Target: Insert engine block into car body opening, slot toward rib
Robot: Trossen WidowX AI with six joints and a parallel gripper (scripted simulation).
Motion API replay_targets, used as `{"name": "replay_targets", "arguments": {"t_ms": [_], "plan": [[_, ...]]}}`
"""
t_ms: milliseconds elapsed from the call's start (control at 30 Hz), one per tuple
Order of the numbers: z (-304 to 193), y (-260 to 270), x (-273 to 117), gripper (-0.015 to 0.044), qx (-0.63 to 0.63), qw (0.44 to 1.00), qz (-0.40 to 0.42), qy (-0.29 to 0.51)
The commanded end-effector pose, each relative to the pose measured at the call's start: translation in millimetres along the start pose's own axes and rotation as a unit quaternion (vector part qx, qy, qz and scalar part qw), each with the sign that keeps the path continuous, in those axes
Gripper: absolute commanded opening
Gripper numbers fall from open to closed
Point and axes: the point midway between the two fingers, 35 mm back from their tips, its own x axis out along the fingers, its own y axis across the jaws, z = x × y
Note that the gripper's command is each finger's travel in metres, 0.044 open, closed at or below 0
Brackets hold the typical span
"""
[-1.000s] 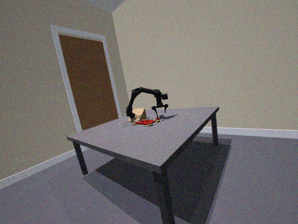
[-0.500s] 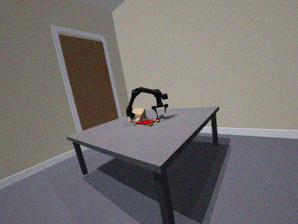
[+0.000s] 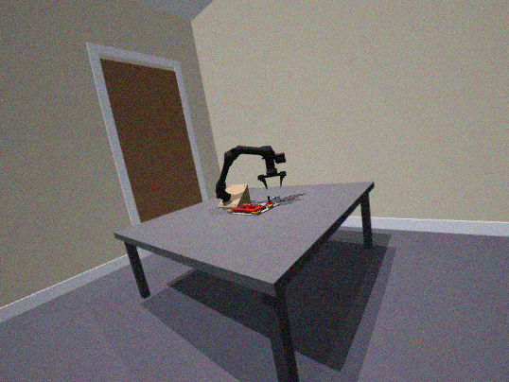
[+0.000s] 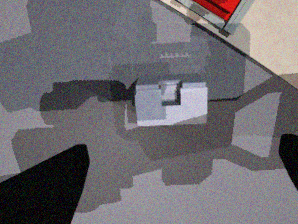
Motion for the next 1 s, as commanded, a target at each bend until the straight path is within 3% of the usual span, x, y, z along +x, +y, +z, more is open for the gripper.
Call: {"name": "replay_targets", "arguments": {"t_ms": [0,133,967], "plan": [[2,3,-1,0.0440,0.005,1.000,0.002,0.002],[1,2,26,0.0440,0.005,1.000,0.002,0.002],[2,3,64,0.0440,0.005,1.000,0.001,0.001]]}}
